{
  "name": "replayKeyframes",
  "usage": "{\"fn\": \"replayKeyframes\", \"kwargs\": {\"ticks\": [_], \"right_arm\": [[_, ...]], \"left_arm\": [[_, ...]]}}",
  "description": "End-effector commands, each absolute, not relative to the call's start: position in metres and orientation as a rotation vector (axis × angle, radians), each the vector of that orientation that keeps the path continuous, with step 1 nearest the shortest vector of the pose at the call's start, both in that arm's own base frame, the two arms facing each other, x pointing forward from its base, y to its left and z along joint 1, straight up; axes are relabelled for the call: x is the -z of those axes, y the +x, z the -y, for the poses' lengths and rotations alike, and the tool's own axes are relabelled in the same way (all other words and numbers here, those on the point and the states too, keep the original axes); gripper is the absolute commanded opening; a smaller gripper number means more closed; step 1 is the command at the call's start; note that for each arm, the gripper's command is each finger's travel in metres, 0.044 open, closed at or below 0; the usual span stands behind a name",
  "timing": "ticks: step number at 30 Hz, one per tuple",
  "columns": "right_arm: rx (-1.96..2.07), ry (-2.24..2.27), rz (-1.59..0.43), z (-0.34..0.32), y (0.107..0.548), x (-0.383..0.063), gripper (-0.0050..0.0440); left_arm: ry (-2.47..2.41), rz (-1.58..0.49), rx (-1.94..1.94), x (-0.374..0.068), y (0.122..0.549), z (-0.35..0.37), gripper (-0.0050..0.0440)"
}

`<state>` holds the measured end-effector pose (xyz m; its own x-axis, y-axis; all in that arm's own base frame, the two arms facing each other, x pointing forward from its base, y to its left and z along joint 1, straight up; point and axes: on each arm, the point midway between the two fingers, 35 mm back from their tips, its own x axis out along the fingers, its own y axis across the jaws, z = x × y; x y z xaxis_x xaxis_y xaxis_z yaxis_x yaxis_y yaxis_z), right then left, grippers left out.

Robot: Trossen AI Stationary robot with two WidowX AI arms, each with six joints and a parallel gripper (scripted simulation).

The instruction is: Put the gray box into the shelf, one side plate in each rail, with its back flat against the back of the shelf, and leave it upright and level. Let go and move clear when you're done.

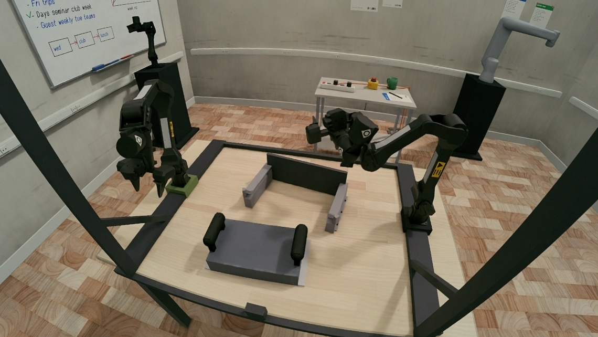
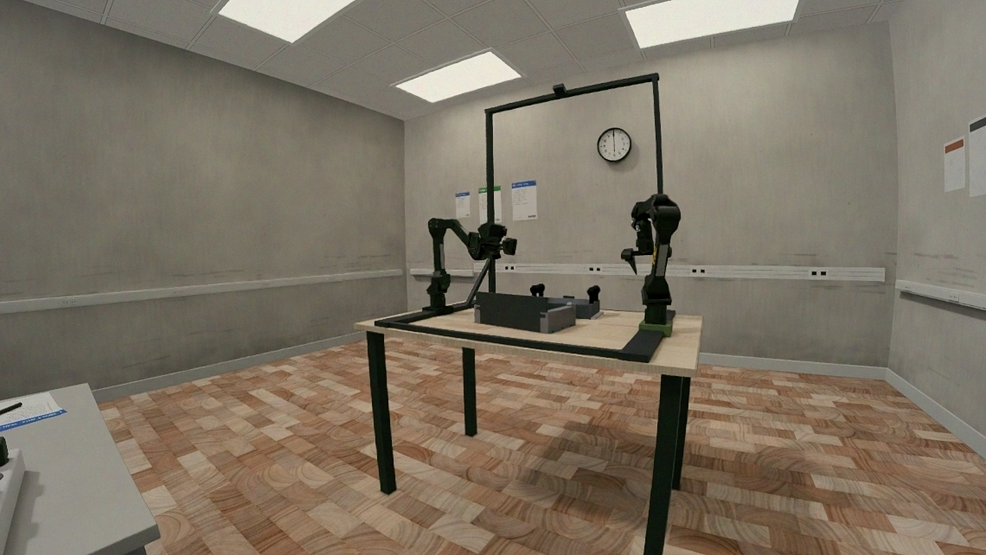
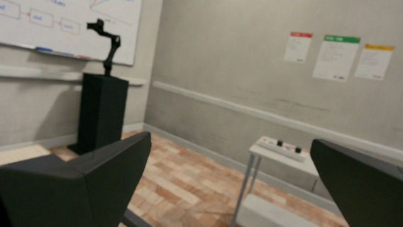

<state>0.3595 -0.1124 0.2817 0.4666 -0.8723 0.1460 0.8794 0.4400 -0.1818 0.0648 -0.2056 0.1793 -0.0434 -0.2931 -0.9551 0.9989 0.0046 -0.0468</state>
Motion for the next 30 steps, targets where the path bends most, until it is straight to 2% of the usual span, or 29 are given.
{"fn": "replayKeyframes", "kwargs": {"ticks": [1,18,24,25,30], "right_arm": [[1.09,-0.228,0.057,0.112,0.358,-0.291,0.044],[1.09,-0.228,0.057,0.112,0.358,-0.291,0.044],[0.968,-0.218,0.099,0.095,0.373,-0.302,0.0296],[0.939,-0.219,0.103,0.091,0.376,-0.303,0.0283],[0.747,-0.213,0.121,0.063,0.397,-0.306,0.0283]], "left_arm": [[0.946,-0.999,1.364,-0.185,0.065,0.207,0.044],[0.946,-0.999,1.364,-0.185,0.065,0.207,0.044],[0.985,-0.956,1.303,-0.185,0.09,0.215,0.0296],[0.999,-0.945,1.281,-0.184,0.098,0.217,0.0283],[1.1,-0.884,1.123,-0.178,0.153,0.226,0.0283]]}}
